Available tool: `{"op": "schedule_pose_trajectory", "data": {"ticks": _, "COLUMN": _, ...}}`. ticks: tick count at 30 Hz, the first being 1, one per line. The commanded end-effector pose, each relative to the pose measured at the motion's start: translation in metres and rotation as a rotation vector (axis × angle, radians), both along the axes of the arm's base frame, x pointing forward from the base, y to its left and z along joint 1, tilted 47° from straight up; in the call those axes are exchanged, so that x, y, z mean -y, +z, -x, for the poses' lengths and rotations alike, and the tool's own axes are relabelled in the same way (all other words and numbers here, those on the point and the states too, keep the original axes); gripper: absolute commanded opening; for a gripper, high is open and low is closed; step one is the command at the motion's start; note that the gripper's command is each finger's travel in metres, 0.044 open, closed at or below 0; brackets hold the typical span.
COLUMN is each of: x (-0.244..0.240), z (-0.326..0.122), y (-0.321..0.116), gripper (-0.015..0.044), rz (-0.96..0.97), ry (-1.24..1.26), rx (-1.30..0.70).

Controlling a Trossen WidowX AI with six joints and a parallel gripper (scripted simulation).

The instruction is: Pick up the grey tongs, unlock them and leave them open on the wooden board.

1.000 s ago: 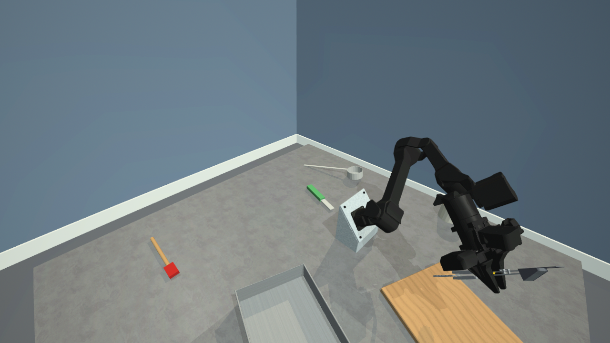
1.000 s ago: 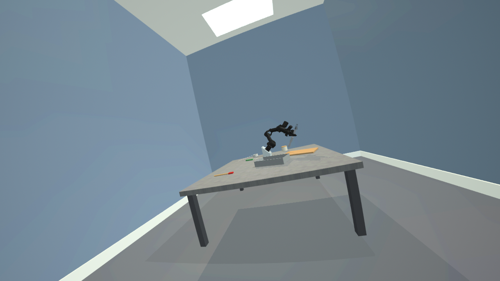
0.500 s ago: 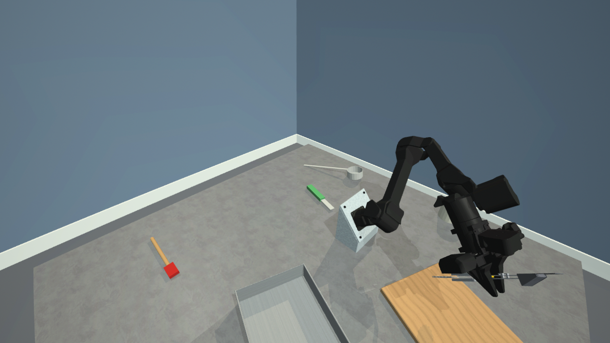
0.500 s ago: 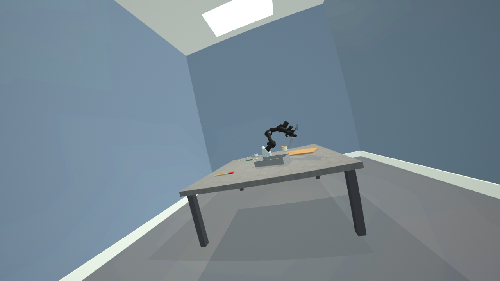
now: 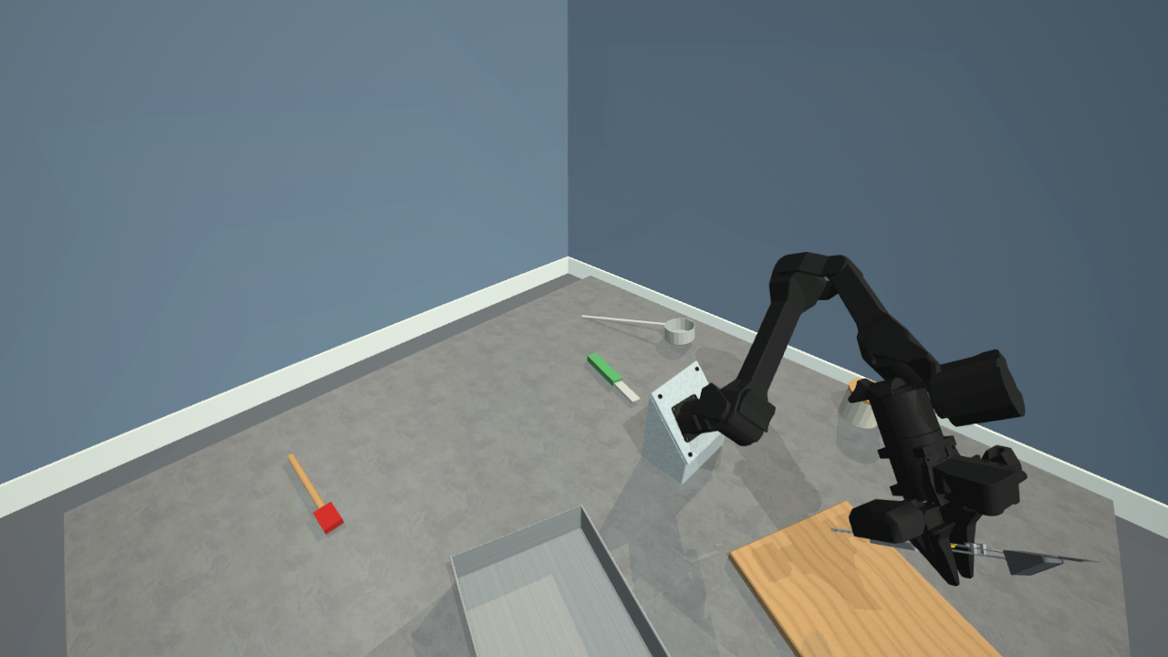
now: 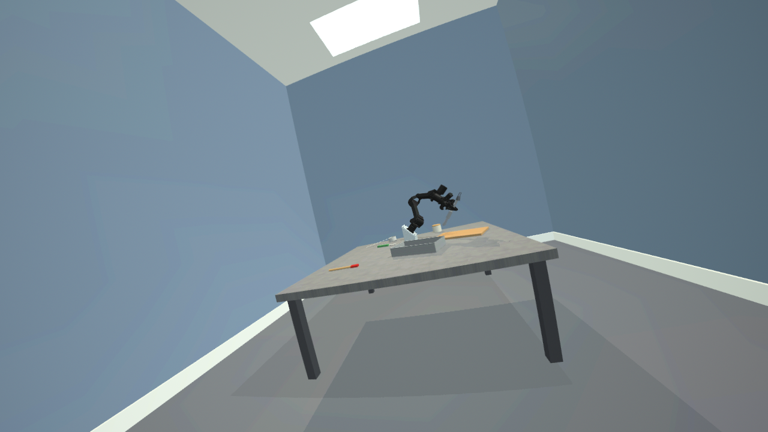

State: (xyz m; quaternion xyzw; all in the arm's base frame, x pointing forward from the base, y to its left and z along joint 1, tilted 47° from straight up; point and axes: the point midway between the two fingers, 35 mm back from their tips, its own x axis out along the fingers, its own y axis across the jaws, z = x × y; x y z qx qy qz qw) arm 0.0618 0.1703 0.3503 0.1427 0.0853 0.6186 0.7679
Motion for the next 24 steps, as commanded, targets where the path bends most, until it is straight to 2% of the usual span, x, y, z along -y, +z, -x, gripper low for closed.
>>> {"op": "schedule_pose_trajectory", "data": {"ticks": 1, "x": -0.002, "z": -0.001, "y": 0.006, "gripper": -0.0150, "rz": 0.017, "ry": 0.003, "rx": 0.009}}
{"op": "schedule_pose_trajectory", "data": {"ticks": 24, "x": -0.017, "z": -0.004, "y": 0.006, "gripper": -0.0150, "rz": 0.323, "ry": 0.071, "rx": -0.047}}
